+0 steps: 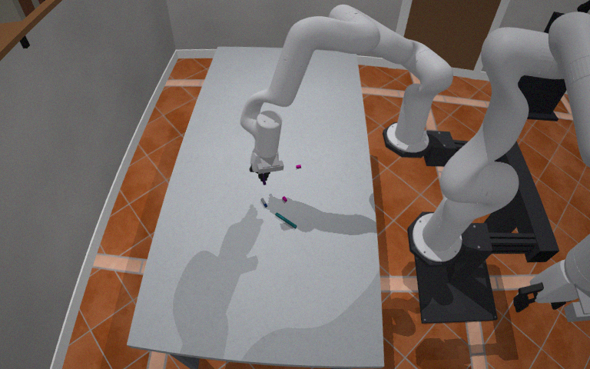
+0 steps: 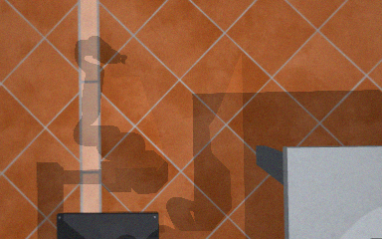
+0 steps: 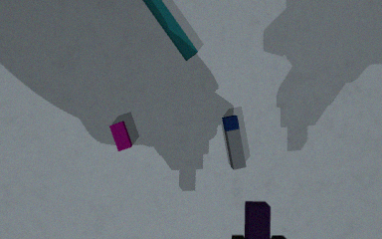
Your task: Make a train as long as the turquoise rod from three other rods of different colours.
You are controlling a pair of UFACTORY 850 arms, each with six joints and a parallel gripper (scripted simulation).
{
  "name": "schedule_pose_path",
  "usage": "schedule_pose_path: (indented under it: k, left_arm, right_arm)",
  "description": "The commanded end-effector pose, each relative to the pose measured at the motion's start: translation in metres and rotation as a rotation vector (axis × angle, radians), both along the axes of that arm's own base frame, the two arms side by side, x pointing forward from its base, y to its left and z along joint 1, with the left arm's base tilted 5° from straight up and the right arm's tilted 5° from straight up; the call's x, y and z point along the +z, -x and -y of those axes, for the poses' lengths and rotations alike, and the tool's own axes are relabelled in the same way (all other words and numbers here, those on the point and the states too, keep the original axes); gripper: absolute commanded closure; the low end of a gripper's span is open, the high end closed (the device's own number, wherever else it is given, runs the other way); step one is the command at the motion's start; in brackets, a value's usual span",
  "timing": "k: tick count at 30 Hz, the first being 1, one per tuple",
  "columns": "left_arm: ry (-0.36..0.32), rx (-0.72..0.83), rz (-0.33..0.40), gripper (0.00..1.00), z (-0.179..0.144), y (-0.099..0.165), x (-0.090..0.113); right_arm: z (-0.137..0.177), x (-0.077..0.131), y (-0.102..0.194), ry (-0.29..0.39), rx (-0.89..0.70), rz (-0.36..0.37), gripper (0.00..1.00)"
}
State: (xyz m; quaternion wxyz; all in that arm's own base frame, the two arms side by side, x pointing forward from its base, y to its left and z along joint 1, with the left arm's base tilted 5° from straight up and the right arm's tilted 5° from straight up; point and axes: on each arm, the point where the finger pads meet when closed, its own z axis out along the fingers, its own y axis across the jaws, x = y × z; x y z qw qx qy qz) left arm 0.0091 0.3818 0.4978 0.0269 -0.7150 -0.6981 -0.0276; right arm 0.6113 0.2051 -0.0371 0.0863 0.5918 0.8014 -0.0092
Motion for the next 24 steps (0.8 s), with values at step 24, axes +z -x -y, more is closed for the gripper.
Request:
schedule_pose_path:
  k: [24]
  left_arm:
    - [-0.002, 0.0, 0.0, 0.0, 0.0, 0.0, 0.001]
  right_arm:
    - [-0.001, 0.003, -0.023, -0.024, 0.201, -0.119, 0.94]
